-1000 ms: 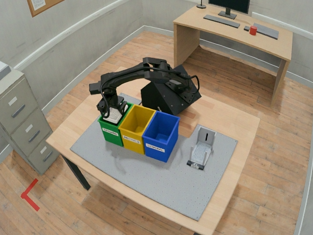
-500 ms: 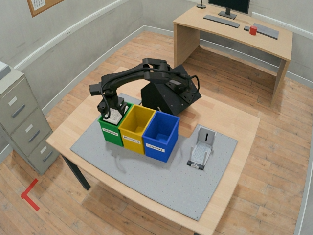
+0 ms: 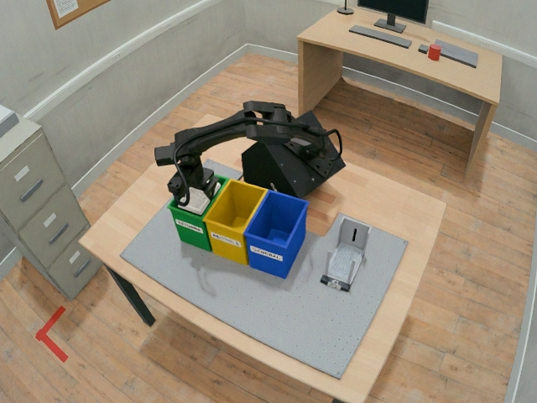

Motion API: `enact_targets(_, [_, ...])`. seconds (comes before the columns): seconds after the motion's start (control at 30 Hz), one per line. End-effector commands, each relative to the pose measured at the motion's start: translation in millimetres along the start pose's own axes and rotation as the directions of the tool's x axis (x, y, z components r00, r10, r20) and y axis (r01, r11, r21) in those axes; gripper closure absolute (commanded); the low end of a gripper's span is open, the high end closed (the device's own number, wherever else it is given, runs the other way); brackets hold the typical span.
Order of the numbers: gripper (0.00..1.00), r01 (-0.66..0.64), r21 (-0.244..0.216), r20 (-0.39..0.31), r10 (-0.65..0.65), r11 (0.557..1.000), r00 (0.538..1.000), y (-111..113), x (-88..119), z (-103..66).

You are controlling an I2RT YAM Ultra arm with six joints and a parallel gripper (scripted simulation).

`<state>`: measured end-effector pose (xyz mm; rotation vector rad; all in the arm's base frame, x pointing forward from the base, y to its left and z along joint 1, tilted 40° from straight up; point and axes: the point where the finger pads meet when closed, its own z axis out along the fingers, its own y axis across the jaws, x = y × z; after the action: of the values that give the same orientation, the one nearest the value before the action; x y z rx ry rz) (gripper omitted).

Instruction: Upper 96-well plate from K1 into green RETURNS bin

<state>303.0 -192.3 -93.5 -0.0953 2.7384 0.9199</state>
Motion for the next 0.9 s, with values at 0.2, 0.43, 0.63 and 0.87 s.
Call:
enact_targets(0.2, [1.00, -0.017, 0.005, 0.031, 0.017, 1.000, 0.999, -3.9, 2.4, 0.5])
enact_targets(0.43, [1.00, 0.013, 0.037, 0.047, -0.015, 0.999, 0.999, -7.1, -9.5, -6.7])
enact_targets(0.63, [1.00, 0.006, 0.032, 0.046, -0.007, 0.999, 0.999, -7.2, -8.6, -8.1])
enact_targets(0.87, [1.00, 0.008, 0.033, 0.047, -0.009, 0.999, 0.999, -8.8, -9.3, -8.0])
